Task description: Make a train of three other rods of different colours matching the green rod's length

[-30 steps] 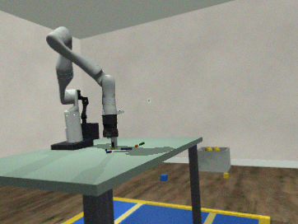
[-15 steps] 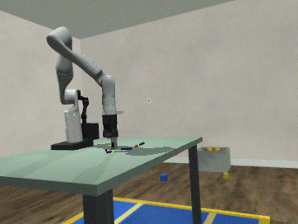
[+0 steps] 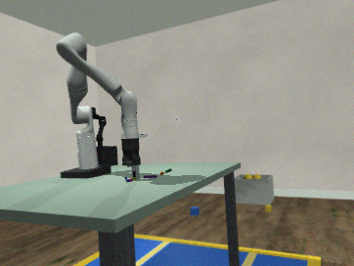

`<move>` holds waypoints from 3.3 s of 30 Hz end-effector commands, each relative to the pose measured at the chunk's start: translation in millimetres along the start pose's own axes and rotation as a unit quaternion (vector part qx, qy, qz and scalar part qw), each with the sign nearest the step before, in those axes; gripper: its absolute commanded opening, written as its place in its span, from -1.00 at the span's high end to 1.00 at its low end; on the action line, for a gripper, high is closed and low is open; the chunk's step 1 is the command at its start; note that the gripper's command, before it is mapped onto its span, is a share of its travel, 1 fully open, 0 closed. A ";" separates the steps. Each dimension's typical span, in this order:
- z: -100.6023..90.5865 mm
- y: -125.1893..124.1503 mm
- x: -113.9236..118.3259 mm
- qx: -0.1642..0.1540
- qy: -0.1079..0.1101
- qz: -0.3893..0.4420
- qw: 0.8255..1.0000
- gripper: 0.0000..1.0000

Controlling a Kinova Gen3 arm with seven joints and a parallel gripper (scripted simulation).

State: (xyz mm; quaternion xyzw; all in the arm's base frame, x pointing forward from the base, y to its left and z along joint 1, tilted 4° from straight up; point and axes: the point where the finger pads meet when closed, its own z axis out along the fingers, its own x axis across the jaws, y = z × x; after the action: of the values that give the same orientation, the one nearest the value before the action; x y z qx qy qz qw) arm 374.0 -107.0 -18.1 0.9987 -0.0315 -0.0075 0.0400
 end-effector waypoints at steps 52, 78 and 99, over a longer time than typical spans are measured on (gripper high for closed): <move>2.0 -1.2 0.5 0.000 0.002 0.000 1.000 -0.07; -47.5 -0.7 1.1 0.000 0.002 0.000 1.000 -0.07; -88.3 -0.5 0.9 0.000 0.002 0.000 1.000 -1.00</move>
State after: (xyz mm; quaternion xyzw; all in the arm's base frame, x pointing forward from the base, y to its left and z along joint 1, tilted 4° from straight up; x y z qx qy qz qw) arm 376.6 -99.1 67.2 0.9987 -0.0317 -0.0054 0.0404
